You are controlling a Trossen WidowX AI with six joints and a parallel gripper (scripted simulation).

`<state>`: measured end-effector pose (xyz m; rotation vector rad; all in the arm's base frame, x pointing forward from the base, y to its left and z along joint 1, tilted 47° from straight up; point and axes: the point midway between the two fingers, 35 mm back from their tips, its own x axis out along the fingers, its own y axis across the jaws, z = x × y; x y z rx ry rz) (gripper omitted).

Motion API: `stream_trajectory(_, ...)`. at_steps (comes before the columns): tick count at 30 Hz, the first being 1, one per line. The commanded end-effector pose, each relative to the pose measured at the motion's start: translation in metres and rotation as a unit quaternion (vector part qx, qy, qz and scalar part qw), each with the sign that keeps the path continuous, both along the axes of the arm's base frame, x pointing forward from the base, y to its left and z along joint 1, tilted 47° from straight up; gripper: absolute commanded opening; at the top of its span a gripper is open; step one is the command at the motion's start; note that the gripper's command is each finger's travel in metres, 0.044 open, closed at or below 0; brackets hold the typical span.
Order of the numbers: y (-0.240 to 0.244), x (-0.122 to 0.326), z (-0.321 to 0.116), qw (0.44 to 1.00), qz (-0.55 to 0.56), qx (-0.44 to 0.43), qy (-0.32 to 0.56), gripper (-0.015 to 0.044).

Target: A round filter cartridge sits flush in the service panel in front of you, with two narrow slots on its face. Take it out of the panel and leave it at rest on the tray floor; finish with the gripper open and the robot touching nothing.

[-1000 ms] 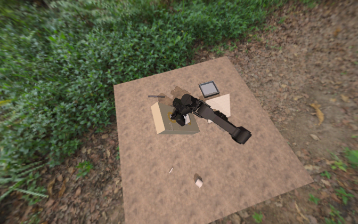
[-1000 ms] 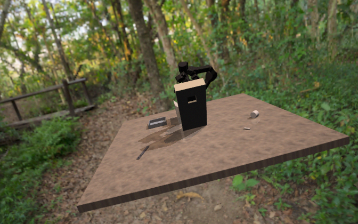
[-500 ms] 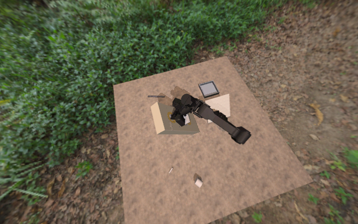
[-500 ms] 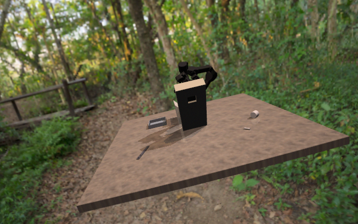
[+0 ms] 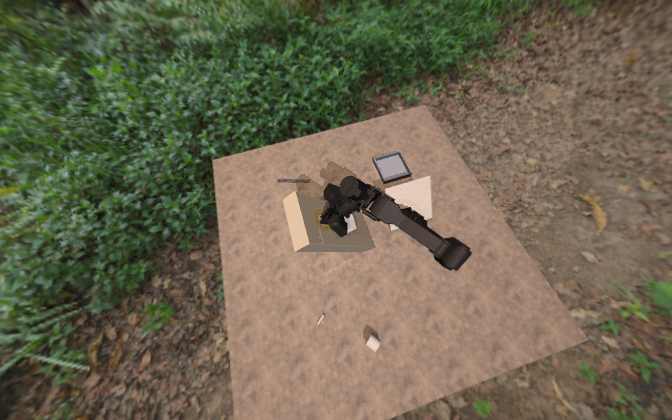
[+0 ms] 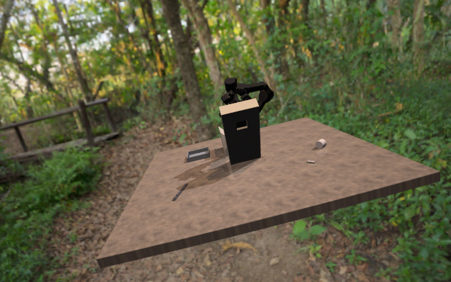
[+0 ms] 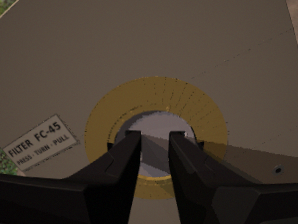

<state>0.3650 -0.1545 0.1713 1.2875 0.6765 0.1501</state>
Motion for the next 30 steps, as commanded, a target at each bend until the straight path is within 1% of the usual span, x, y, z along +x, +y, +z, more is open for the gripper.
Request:
stream_trajectory(1, 0.007, 0.009, -0.003, 1.0, 0.012, -0.008, 0.0, 0.0)
stream_trajectory(2, 0.0, 0.0, 0.0, 1.0, 0.0, 0.0, 0.0, 0.0)
stream_trajectory(20, -0.033, -0.056, 0.026, 1.0, 0.012, -0.008, 0.003, 0.0)
stream_trajectory(24, -0.034, -0.058, 0.028, 1.0, 0.012, -0.008, 0.003, 0.0)
stream_trajectory(30, -0.025, -0.066, 0.018, 1.0, 0.012, -0.008, 0.003, 0.0)
